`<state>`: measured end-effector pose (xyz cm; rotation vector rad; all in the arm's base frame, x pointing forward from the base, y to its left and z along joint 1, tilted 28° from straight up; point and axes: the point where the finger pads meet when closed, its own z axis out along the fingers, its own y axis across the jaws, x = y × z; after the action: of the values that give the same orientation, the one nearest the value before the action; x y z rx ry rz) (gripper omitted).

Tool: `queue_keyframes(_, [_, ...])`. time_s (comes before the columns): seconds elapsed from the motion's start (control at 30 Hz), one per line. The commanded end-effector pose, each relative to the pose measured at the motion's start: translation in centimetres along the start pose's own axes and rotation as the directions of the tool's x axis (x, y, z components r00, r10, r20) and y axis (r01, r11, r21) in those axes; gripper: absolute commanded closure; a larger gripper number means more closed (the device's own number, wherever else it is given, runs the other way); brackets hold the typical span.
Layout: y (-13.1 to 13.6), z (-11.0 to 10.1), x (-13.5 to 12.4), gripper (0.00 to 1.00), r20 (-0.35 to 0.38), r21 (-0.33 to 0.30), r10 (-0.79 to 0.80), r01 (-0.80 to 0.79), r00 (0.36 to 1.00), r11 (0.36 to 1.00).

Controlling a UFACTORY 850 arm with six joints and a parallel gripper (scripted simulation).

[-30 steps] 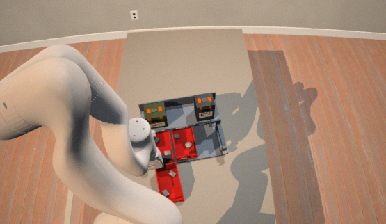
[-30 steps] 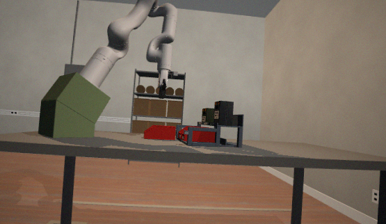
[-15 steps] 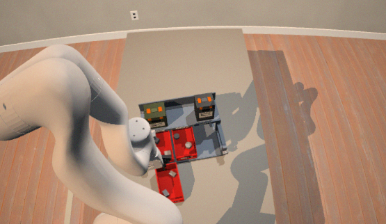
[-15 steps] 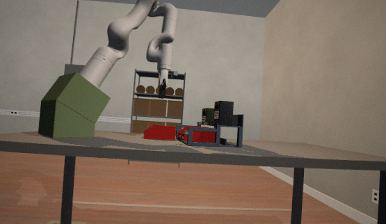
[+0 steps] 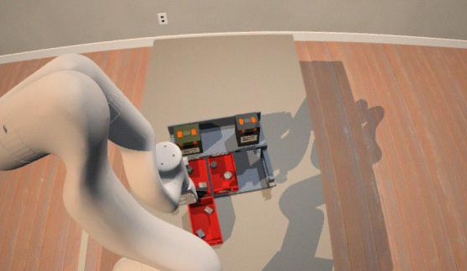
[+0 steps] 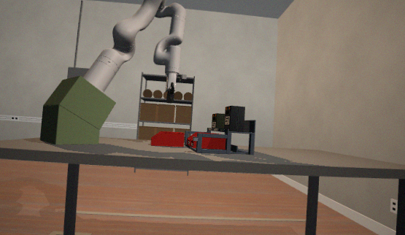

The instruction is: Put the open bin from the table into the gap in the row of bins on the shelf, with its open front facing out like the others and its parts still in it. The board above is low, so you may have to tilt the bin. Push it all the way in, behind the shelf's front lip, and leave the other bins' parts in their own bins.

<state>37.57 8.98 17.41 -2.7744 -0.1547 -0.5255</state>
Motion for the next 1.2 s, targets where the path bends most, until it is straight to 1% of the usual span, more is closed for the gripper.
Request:
queue_keyframes(0.0, [0.0, 0.0, 0.0, 0.0, -0.001, 0.0, 0.0, 0.0, 1.0, 1.0])
queue_keyframes(0.2, [0.0, 0.0, 0.0, 0.0, -0.001, 0.0, 0.0, 0.0, 1.0, 1.0])
queue_keyframes(0.37, [0.0, 5.5, 0.1, 0.0, -0.001, 0.0, 0.0, 0.0, 1.0, 1.0])
queue_keyframes(0.77, [0.0, 5.5, 0.1, 0.0, -0.001, 0.0, 0.0, 0.0, 1.0, 1.0])
queue_keyframes(0.93, [0.0, 9.9, 0.0, 0.0, -0.001, 0.0, 0.0, 0.0, 1.0, 1.0])
queue_keyframes(1.17, [0.0, 9.9, 0.0, 0.0, -0.001, 0.0, 0.0, 0.0, 1.0, 1.0])
